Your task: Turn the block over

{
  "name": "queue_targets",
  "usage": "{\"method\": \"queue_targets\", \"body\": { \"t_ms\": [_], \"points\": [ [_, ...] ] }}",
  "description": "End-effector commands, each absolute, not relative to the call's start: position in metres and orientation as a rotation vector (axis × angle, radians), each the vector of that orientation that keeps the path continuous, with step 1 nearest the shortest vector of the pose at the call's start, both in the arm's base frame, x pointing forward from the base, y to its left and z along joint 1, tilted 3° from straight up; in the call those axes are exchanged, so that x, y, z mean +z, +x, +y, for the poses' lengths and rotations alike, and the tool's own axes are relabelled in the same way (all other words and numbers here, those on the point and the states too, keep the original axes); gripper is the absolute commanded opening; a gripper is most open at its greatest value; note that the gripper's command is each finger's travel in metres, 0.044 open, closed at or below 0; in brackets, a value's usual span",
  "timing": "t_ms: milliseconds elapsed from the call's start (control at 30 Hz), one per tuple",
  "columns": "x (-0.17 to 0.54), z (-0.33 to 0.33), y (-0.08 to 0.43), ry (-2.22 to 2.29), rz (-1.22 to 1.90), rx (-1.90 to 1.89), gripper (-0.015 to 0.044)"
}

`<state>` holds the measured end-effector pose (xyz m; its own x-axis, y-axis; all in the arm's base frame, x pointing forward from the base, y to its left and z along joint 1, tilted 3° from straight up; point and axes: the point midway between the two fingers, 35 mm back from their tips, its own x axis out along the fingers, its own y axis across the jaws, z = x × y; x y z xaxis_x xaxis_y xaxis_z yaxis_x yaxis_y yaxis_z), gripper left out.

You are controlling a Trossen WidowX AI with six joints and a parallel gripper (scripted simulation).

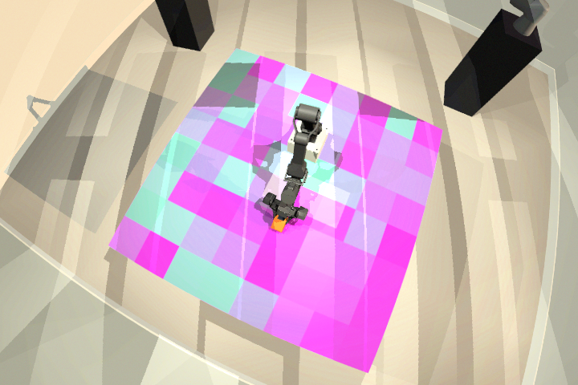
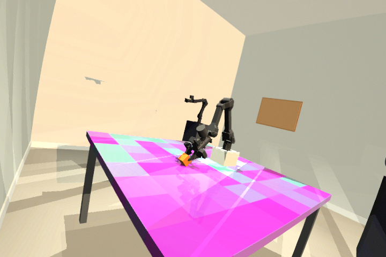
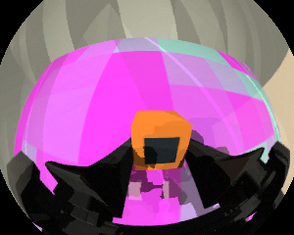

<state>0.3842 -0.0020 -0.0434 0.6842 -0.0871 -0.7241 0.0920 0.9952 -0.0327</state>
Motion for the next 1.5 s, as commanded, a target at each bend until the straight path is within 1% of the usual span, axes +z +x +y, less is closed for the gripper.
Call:
{"method": "queue_targets", "body": {
  "t_ms": [0,567,1233,1467],
  "points": [
    [-0.052,-0.003,0.38,-0.001,0.768,-0.101,0.0],
    [-0.052,-0.004,0.365,-0.012,0.535,-0.103,0.0],
    [-0.048,-0.003,0.364,-0.014,0.497,-0.103,0.0],
    [-0.048,-0.003,0.364,-0.014,0.497,-0.103,0.0184]
  ]
}}
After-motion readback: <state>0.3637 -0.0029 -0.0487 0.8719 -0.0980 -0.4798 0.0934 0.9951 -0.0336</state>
